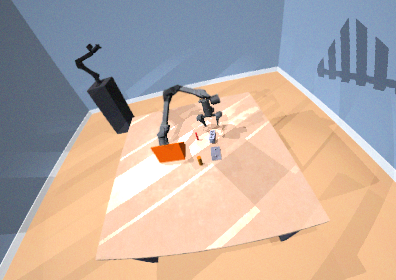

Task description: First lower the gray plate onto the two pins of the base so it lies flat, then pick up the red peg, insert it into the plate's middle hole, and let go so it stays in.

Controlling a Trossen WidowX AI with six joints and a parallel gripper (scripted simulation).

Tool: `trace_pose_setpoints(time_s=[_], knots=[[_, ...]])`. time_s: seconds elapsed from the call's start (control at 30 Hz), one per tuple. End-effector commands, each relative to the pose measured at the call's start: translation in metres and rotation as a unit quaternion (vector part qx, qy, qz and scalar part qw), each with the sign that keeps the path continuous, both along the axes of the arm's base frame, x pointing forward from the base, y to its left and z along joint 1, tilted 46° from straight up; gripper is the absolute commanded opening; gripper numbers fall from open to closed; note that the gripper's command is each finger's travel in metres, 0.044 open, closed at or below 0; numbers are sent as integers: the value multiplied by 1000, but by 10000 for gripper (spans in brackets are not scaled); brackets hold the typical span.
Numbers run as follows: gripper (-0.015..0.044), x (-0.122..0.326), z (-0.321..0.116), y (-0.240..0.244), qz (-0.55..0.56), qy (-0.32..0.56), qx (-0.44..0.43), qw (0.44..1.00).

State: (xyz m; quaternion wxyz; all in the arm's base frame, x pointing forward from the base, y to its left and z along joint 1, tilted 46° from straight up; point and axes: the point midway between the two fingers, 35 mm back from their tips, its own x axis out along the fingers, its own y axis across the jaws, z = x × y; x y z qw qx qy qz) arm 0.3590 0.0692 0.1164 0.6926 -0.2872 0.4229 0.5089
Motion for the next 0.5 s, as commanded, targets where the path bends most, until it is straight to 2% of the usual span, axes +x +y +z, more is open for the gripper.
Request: trace_pose_setpoints(time_s=[0.0,0.47], knots=[[440,-8,-1,-27,64,11,149,987],[440,-6,-9,-20,64,11,149,987]])
